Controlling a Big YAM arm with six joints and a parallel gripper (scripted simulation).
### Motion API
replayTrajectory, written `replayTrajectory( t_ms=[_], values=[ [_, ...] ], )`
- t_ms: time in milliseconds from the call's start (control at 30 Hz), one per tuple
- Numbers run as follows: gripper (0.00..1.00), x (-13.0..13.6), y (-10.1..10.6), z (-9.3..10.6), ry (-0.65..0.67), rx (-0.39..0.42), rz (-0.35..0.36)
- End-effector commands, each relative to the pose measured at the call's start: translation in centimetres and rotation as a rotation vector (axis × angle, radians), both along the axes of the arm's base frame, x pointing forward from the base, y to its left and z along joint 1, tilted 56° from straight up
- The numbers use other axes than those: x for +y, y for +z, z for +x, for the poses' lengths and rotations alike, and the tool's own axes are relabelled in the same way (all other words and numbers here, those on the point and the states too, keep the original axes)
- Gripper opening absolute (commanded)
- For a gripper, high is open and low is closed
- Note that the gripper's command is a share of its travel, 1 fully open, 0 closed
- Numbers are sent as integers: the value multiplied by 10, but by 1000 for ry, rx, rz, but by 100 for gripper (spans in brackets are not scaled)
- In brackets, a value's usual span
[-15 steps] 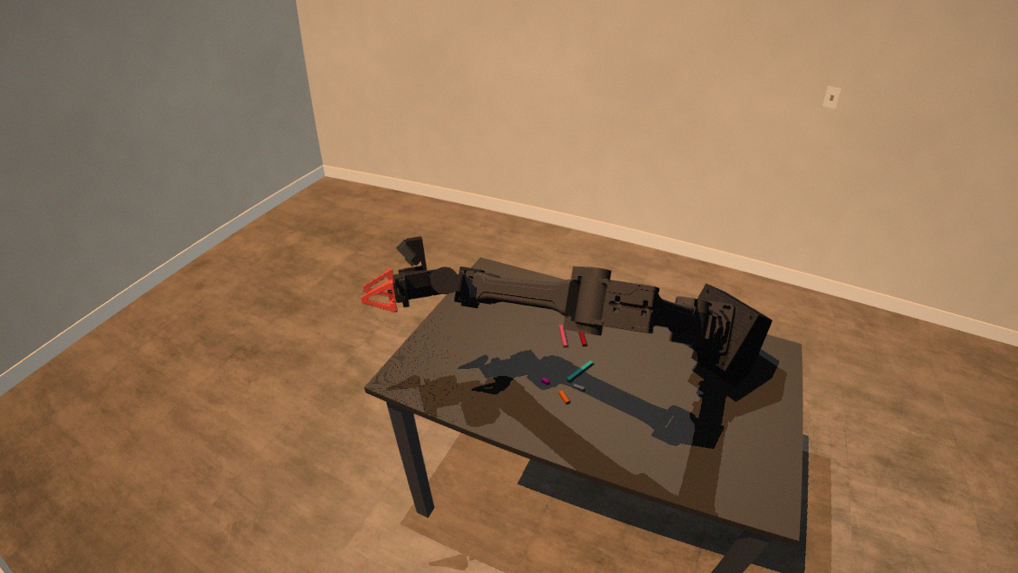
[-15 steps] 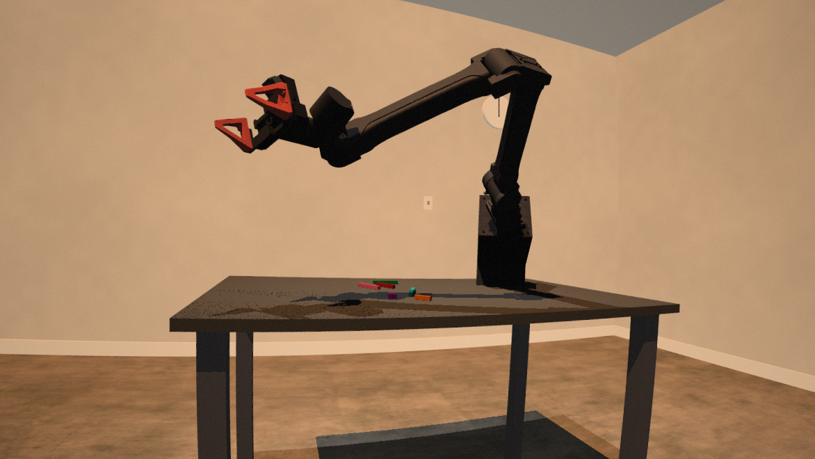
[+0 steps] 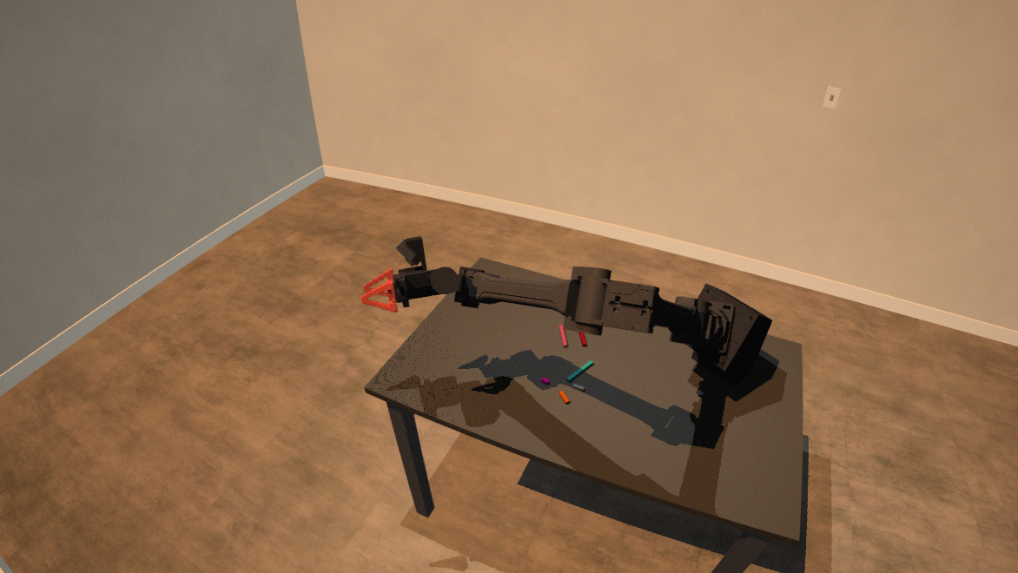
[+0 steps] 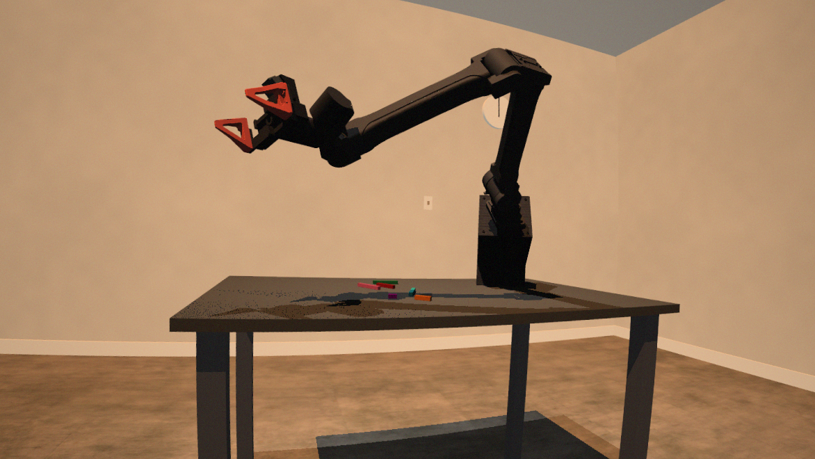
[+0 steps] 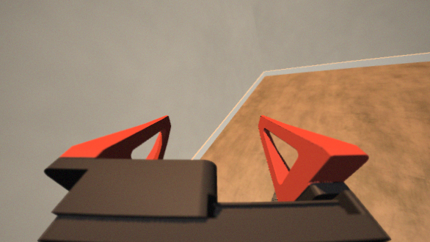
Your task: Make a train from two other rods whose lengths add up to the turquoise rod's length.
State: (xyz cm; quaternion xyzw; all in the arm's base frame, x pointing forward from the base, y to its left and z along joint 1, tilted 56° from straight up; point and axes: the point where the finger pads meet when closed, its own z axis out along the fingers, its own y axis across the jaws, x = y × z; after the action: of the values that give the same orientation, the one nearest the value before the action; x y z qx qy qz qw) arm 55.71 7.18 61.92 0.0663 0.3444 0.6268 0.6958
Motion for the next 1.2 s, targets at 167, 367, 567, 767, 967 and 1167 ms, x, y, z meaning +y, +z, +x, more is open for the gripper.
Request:
replayTrajectory(
  t_ms=[167, 367, 567, 767, 967, 1167],
  values=[
    [100, 4, 10, -11, 22, 8, 4],
    [100, 24, -30, 2, 121, 224, 2],
    [100, 34, -63, 8, 182, 380, 9],
    [100, 52, -105, 7, 265, 572, 22],
    [100, 68, -156, -1, 348, 790, 47],
    [100, 76, -183, -9, 389, 907, 64]
  ],
)
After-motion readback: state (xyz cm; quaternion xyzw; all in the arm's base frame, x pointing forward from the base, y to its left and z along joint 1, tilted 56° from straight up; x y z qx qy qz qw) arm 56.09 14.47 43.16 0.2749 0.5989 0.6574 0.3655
